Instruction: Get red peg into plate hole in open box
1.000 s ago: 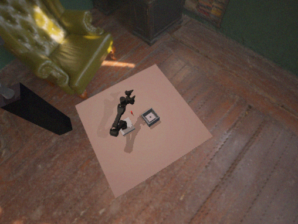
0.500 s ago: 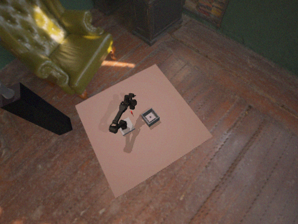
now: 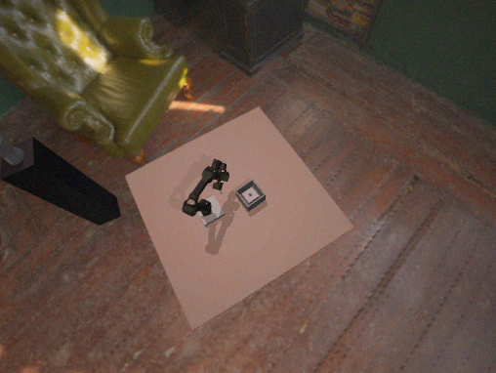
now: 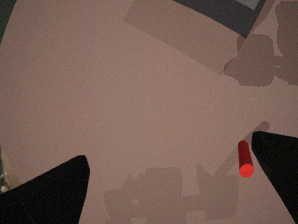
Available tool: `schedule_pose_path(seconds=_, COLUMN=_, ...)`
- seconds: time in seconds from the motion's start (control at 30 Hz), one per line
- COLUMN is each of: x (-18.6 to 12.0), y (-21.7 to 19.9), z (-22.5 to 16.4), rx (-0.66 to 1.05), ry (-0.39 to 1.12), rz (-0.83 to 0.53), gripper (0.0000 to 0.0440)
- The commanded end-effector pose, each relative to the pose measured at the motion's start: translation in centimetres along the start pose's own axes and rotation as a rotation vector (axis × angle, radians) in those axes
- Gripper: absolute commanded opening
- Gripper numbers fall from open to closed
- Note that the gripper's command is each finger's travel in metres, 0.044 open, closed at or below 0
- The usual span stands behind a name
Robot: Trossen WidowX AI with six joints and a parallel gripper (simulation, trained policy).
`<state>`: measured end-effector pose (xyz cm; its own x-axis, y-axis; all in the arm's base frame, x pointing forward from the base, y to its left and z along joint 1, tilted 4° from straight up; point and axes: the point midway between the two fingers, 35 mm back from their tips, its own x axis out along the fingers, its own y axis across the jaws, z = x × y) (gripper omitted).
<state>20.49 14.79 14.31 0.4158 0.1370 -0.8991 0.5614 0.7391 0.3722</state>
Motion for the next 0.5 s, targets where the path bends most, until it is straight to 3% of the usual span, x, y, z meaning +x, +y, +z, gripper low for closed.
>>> schedule_pose_path(seconds=0.0, x=0.5, y=-1.0, z=-0.4, rx=0.025, ry=0.028, rz=-0.069, gripper=0.044)
schedule_pose_path(seconds=0.47, x=4.0, y=-5.2, z=-2.3, rx=0.148, ry=0.102, rz=-0.302, gripper=0.044)
